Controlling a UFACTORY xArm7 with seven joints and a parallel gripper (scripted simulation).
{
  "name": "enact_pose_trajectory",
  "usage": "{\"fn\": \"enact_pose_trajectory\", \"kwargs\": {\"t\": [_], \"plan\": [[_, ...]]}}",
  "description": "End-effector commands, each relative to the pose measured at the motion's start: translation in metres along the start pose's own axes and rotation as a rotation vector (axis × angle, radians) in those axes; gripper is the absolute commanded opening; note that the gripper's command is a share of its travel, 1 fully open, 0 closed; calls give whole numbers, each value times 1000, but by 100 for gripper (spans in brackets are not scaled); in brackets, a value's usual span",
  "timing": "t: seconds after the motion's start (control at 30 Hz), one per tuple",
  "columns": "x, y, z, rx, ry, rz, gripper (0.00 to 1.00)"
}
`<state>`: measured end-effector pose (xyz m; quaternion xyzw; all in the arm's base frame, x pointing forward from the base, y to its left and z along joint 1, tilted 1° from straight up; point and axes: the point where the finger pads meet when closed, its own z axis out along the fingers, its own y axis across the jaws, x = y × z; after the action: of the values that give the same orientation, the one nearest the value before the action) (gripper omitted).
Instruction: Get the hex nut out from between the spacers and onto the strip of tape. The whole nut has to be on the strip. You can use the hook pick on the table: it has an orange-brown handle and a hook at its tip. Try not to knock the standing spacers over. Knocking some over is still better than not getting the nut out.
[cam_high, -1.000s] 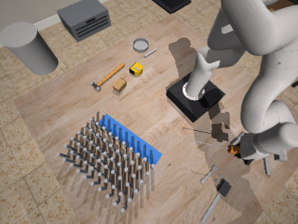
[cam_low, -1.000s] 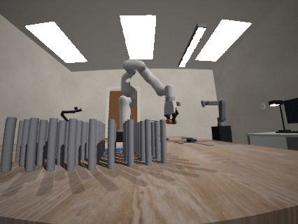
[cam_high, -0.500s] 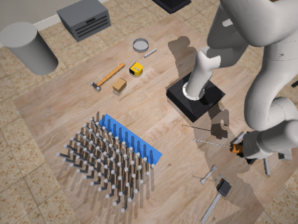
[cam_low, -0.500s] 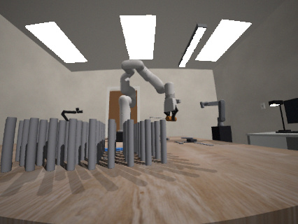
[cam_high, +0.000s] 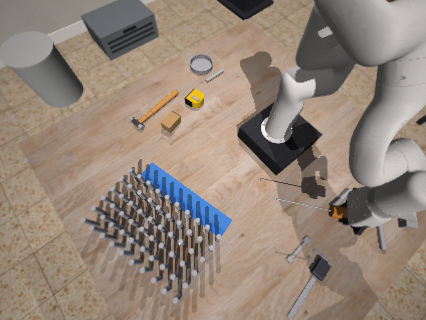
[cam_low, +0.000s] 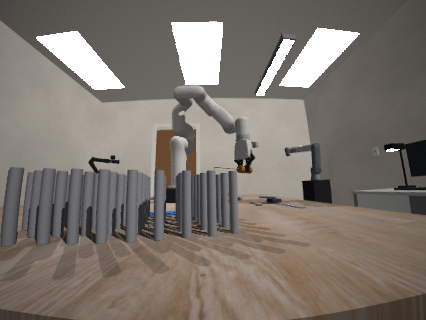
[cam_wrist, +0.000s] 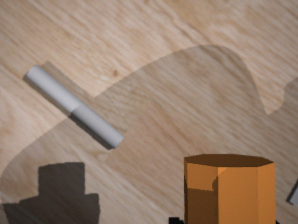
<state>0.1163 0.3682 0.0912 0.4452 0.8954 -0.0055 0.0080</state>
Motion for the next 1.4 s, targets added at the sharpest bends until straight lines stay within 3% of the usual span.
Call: {"fn": "enact_pose_trajectory", "kwargs": {"t": [0.0,0.27,0.33,0.53,0.83,0.9,0.93,1.37], "plan": [[-2,0,-2,-4,2,-10,0],[-44,-14,-1,-4,3,-131,0],[-44,-14,-1,-4,3,-131,0],[-112,-36,-1,-3,0,-334,0],[-181,-61,4,4,-12,-658,0],[-181,-61,4,4,-12,-658,0],[-204,-69,5,2,-5,-750,0],[-295,-103,11,-1,1,-1133,0]]}}
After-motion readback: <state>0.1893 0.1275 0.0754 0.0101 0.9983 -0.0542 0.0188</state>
